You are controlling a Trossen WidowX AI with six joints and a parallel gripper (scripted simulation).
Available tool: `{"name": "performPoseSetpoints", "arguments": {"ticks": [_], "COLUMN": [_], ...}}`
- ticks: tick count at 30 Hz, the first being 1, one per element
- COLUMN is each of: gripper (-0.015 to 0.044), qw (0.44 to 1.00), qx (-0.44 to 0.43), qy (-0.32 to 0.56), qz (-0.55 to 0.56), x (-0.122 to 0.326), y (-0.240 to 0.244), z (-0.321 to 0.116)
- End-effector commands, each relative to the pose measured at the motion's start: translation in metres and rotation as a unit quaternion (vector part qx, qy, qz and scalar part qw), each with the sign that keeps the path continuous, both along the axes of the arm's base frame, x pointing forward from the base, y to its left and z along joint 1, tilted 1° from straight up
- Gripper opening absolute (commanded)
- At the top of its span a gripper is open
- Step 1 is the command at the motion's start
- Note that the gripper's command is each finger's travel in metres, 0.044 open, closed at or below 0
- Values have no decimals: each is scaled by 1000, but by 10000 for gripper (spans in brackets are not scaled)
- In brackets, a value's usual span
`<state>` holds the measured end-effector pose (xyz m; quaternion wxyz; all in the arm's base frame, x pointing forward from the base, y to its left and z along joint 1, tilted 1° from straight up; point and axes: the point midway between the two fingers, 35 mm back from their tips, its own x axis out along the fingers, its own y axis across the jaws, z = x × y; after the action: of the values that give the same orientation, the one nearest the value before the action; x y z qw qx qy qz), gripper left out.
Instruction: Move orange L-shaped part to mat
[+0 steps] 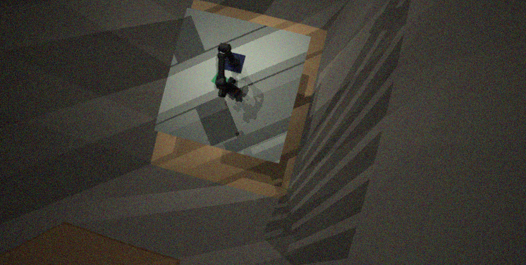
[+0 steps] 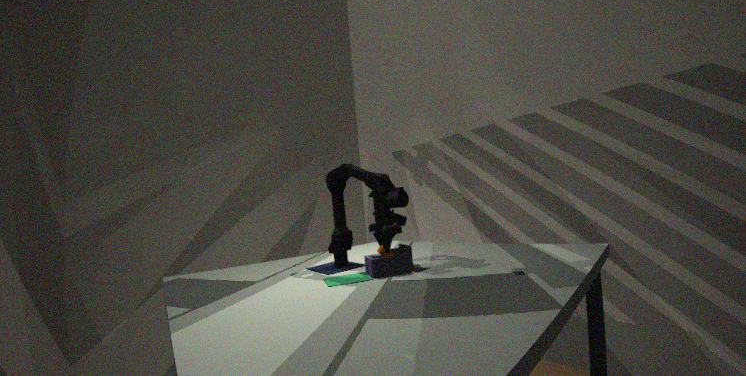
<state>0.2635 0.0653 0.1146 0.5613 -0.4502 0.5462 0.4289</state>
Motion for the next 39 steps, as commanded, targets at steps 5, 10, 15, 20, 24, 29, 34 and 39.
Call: {"name": "performPoseSetpoints", "arguments": {"ticks": [5, 10, 15, 20, 24, 29, 34, 39], "gripper": [0, 0, 0, 0, 0, 0, 0, 0], "qw": [1000, 1000, 1000, 1000, 1000, 1000, 1000, 1000], "qx": [-1, -2, -2, -2, -2, -2, -2, -2], "qy": [-2, -2, -2, -2, -2, -2, -2, -2], "qz": [1, 1, 1, 1, 1, 1, 1, 1], "x": [0, 0, 0, -1, -1, -1, -1, -2], "y": [0, 0, 0, 0, 0, 0, 0, 0], "z": [14, 22, 30, 37, 44, 51, 59, 68]}}
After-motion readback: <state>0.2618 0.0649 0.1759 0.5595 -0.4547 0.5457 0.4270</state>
